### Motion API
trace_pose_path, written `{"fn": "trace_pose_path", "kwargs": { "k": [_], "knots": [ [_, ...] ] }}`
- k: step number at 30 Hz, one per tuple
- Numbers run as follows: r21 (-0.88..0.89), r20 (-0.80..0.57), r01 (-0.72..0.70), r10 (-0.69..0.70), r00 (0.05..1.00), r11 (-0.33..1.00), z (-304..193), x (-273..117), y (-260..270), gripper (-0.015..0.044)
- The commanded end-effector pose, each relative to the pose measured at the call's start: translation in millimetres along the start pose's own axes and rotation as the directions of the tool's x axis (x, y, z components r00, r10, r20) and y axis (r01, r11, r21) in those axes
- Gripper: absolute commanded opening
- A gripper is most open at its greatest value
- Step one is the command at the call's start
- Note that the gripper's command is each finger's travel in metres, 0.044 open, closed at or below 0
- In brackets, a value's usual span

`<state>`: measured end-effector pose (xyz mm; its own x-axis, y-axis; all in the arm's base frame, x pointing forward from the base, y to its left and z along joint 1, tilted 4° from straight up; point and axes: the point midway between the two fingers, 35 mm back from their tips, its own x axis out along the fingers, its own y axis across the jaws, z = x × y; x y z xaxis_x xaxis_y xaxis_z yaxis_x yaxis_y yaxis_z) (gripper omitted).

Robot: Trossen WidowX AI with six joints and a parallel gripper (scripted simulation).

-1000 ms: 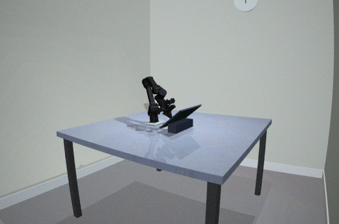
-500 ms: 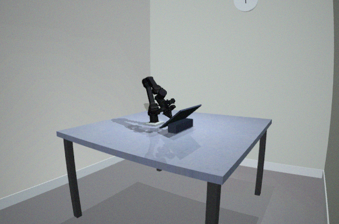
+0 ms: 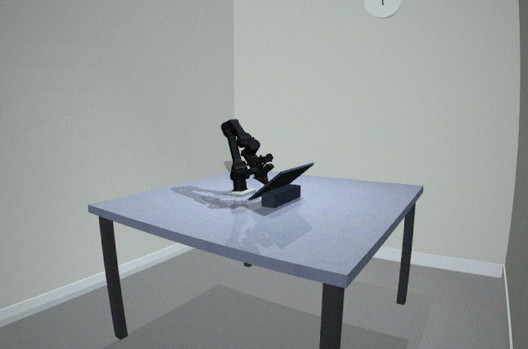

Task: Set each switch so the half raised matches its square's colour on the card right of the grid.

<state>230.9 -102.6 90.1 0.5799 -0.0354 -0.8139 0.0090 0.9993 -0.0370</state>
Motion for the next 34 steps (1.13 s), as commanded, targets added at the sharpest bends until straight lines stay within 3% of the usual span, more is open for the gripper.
{"fn": "trace_pose_path", "kwargs": {
  "k": [1,8,14,28,34],
  "knots": [
    [0.005,-0.002,0.004,-0.004,1.000,1.000,-0.5,1.0,-0.5,0.0000],
    [0.004,0.020,0.004,-0.004,1.000,1.000,-3.3,-64.1,-0.4,0.0000],
    [0.004,0.016,0.003,-0.003,1.000,1.000,-0.7,-63.7,2.9,0.0000],
    [0.009,0.022,-0.002,0.002,1.000,1.000,47.8,-71.8,82.0,0.0000],
    [0.009,0.024,-0.003,0.002,1.000,1.000,48.3,-72.1,83.1,0.0000]
  ]
}}
